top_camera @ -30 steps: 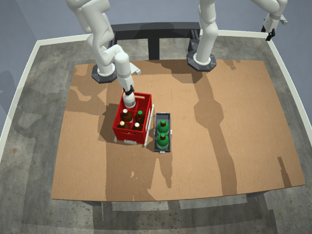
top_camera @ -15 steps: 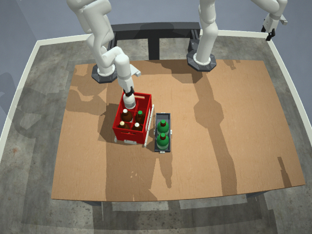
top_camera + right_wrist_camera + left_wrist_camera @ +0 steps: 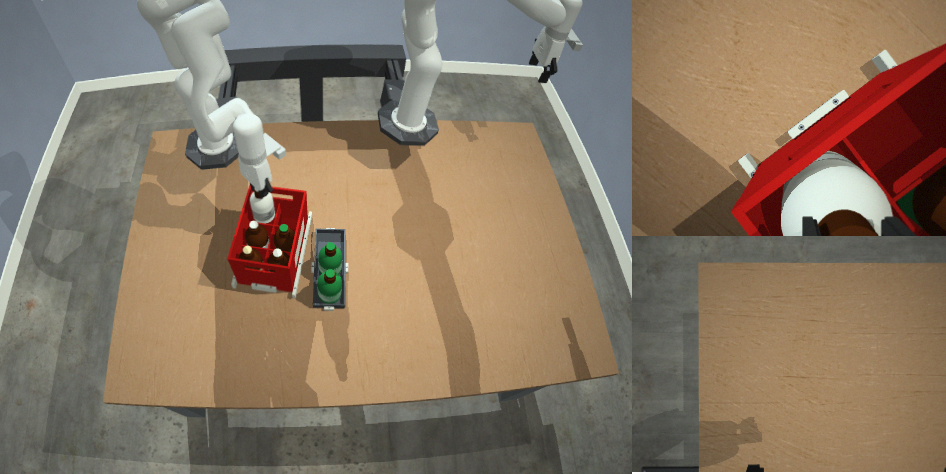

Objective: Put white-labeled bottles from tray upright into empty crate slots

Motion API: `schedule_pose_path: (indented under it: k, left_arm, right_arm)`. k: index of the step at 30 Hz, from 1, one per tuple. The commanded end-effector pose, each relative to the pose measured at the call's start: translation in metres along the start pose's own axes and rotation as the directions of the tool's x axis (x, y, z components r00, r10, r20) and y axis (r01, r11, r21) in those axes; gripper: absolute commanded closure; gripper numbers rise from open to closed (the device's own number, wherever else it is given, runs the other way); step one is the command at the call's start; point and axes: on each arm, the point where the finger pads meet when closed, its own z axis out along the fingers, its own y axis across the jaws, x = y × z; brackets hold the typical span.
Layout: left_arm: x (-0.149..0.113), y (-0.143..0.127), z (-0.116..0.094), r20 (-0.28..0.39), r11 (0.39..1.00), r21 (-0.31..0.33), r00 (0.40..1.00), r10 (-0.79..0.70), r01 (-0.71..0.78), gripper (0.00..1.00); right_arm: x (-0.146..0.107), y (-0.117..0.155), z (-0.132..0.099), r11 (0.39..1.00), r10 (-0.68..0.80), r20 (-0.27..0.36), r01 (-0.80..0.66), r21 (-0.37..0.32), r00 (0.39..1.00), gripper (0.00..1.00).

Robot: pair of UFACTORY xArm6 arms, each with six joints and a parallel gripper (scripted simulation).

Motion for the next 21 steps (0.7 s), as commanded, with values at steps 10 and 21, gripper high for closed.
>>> schedule_pose_path:
  k: [10, 21]
  left_arm:
    - [0.0011, 0.0, -0.0019, -0.005, 1.0, 0.0, 1.0, 0.0, 0.0, 0.0]
    - [0.0011, 0.0, -0.0019, -0.005, 1.0, 0.0, 1.0, 0.0, 0.0, 0.0]
  right_arm:
    - [-0.0002, 0.0017, 0.0054, 1.0, 0.0, 0.0, 0.0, -0.004, 1.0, 1.0]
    - [-0.0002, 0.0017, 0.0062, 1.0, 0.0, 0.0, 0.0, -0.004, 1.0, 1.0]
